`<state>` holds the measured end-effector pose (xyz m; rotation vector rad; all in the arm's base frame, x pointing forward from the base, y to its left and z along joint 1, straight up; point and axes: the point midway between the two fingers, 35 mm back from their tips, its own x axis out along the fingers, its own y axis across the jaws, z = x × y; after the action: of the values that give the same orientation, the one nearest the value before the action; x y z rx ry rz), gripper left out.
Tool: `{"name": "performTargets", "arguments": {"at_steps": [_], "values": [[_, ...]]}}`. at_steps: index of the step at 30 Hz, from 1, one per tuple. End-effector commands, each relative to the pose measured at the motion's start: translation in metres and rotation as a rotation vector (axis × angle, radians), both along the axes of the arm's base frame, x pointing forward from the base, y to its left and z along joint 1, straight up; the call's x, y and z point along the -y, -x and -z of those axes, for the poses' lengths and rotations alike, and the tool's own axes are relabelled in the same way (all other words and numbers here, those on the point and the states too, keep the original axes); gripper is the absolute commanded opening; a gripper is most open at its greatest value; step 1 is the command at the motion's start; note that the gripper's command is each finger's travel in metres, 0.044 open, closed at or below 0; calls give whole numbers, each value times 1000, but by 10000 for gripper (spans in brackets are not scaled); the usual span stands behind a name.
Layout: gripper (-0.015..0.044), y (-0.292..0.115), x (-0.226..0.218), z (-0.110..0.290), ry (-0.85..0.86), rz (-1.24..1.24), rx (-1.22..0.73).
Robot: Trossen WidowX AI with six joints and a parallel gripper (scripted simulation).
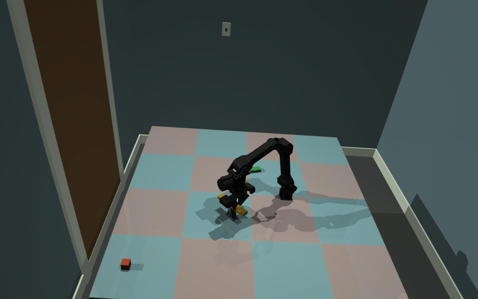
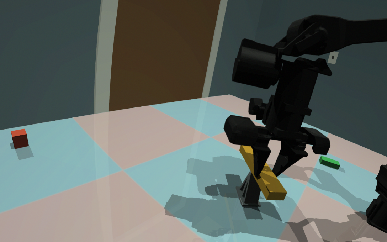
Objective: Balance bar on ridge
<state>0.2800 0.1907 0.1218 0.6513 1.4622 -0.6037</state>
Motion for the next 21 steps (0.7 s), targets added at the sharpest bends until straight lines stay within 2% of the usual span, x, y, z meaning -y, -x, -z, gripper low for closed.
{"name": "performTargets", "arguments": {"at_steps": [1, 21], "values": [[0, -1, 0, 1, 2, 1, 3], [0, 0, 0, 2, 2, 1, 3]]}}
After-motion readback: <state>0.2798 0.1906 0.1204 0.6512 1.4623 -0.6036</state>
